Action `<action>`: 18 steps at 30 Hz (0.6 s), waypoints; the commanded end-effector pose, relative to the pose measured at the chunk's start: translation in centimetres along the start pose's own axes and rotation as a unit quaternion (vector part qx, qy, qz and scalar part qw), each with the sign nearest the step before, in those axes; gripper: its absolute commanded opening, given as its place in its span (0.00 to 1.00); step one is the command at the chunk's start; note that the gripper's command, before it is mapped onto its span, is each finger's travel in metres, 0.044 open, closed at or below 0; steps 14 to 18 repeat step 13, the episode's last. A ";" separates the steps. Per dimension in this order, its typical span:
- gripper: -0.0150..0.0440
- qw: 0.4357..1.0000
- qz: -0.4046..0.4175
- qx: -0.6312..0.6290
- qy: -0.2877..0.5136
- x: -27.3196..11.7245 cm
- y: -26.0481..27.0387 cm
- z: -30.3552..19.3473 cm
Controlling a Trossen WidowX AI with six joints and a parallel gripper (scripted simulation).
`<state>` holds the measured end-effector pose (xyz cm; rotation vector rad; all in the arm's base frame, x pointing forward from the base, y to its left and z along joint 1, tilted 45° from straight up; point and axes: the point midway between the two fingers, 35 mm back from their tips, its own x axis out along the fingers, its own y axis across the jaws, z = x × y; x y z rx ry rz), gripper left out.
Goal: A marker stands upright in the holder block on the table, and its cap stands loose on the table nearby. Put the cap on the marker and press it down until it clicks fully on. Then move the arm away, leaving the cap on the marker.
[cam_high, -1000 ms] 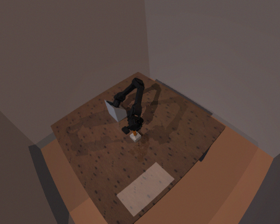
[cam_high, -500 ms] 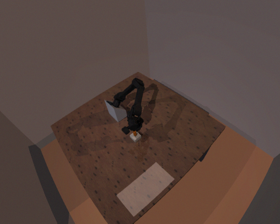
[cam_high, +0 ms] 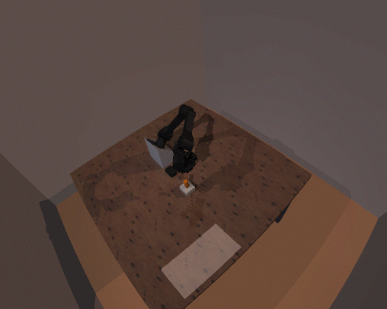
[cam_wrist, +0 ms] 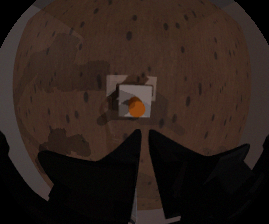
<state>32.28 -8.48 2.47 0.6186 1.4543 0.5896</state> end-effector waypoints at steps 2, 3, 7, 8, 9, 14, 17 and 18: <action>0.52 1.000 -0.001 -0.003 0.002 -0.3 0.0 0.0; 0.57 1.000 -0.001 -0.003 0.002 -0.3 0.0 0.0; 0.74 1.000 -0.001 -0.003 0.002 -0.3 0.0 0.0; 0.79 1.000 -0.001 -0.003 0.002 -0.3 0.0 0.0; 0.83 1.000 -0.001 -0.003 0.002 -0.3 0.0 0.0; 1.00 1.000 -0.001 -0.003 0.002 -0.3 0.0 0.0; 1.00 1.000 -0.001 -0.003 0.002 -0.3 0.0 0.0; 1.00 1.000 -0.001 -0.003 0.002 -0.3 0.0 0.0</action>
